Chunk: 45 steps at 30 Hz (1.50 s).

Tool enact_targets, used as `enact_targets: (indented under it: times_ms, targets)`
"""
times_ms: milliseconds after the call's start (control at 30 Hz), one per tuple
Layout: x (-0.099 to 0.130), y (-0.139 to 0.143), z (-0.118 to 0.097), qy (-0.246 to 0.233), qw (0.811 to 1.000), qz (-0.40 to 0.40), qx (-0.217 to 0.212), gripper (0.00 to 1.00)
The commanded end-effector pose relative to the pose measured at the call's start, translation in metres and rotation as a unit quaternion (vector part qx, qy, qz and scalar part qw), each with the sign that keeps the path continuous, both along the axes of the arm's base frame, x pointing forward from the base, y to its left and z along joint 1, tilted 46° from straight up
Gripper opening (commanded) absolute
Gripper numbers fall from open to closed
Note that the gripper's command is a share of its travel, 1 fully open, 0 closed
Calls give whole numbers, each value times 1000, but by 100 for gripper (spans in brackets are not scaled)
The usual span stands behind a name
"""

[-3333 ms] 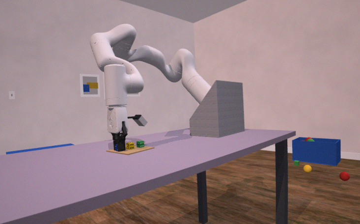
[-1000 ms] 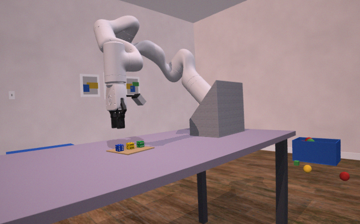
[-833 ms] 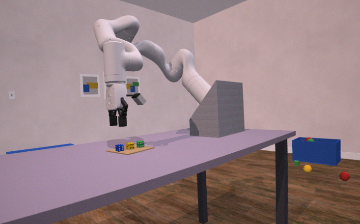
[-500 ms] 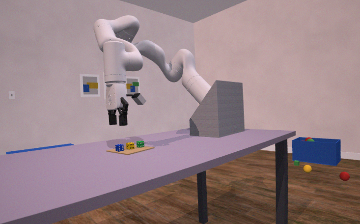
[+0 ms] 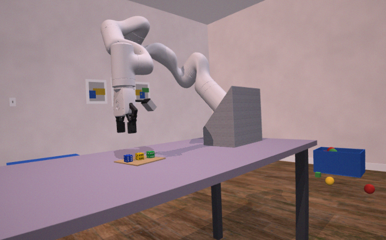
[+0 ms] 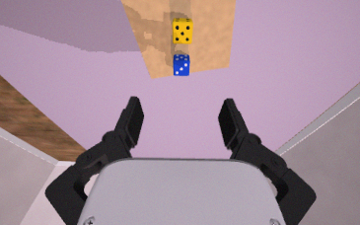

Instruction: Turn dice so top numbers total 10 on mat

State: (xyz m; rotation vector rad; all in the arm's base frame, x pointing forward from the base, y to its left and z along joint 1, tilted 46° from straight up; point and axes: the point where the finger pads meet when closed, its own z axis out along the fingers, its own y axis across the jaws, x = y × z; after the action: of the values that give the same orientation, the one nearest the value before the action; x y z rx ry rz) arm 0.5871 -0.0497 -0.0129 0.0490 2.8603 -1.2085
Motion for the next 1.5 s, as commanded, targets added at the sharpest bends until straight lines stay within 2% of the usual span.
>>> enact_targets:
  times_ms: [0, 567, 1467]
  targets:
    - [1, 9, 9, -1, 1000, 0, 0, 100]
    - [-1, 54, 53, -1, 1000, 0, 0, 100]
    - [-1, 57, 55, -1, 1000, 0, 0, 100]
